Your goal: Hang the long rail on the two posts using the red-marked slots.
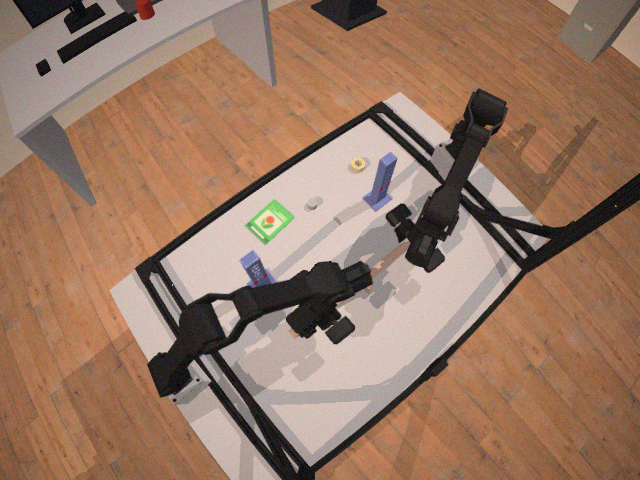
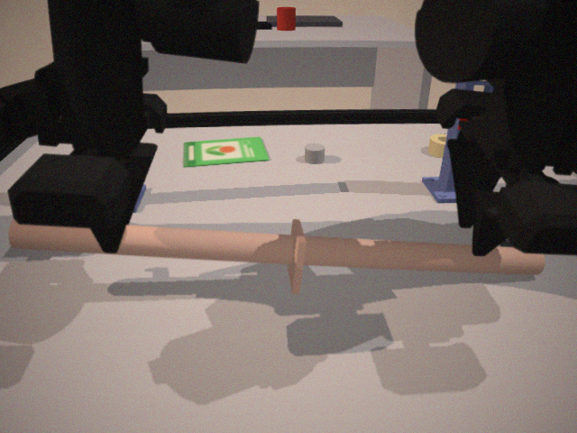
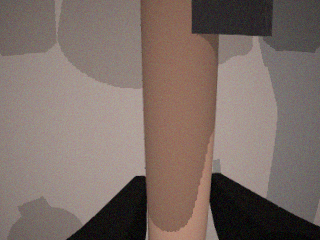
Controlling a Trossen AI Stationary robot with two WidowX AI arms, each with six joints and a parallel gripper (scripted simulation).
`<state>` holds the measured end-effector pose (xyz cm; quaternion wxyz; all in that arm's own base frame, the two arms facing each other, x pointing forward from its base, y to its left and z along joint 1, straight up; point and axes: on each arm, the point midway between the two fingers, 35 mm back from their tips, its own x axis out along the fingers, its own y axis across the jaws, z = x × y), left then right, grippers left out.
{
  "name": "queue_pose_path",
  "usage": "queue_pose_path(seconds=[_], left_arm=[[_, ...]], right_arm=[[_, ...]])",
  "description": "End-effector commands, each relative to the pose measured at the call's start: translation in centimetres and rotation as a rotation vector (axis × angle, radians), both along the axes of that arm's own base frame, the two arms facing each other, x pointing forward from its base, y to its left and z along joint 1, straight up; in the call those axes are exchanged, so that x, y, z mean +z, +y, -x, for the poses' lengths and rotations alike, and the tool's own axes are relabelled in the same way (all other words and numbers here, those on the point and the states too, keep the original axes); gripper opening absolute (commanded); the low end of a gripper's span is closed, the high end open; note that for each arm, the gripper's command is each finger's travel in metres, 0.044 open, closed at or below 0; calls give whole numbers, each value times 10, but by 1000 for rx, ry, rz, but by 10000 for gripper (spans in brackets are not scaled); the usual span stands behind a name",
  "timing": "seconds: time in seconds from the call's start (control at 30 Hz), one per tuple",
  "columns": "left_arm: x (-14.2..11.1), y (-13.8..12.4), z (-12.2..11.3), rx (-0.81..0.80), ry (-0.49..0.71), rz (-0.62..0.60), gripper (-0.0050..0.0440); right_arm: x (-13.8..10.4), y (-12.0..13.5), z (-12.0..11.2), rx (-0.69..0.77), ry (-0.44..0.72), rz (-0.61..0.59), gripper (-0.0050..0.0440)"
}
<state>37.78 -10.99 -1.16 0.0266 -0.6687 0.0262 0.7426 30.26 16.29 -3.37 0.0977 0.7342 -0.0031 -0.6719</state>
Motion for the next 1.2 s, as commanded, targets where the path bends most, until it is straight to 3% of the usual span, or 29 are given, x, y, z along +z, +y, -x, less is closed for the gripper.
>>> queue_pose_path(seconds=[0.0, 0.27, 1.17], left_arm=[[0, 0, -1, 7, -4, -2, 0], [0, 0, -1, 2, -5, 0, 0], [0, 0, -1, 1, -5, 0, 0]], right_arm=[[2, -3, 0, 16, -5, -58, 160], [3, -9, -1, 51, -21, -154, 160], [-28, -10, -2, 52, -21, -155, 160]])
